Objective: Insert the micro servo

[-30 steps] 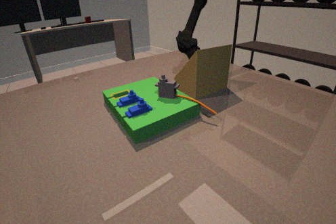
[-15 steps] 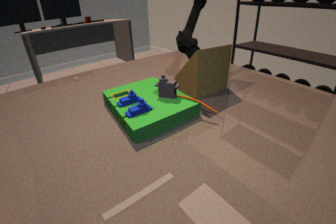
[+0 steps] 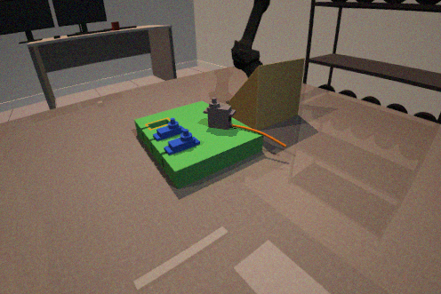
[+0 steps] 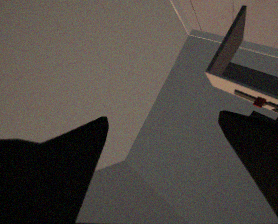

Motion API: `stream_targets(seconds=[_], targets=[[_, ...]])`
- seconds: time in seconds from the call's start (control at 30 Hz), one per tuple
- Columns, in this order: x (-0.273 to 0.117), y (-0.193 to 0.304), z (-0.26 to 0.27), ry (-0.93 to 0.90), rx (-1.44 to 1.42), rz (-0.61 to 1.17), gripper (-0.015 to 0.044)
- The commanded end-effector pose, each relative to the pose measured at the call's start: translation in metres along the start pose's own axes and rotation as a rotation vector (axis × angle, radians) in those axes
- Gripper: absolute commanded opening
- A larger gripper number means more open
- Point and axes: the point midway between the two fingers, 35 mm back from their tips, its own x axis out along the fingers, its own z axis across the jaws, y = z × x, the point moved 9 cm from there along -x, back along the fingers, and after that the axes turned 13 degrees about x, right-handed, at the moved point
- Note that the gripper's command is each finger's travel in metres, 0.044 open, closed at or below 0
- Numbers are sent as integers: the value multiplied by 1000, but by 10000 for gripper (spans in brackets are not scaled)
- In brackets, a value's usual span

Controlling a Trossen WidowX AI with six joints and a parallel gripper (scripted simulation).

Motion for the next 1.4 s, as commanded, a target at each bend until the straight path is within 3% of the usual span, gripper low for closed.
stream_targets(seconds=[0.0, 1.37], targets=[[0, 0, -8, 15, -28, 9, 440], [-4, -2, -98, 229, -355, 127, 440]])
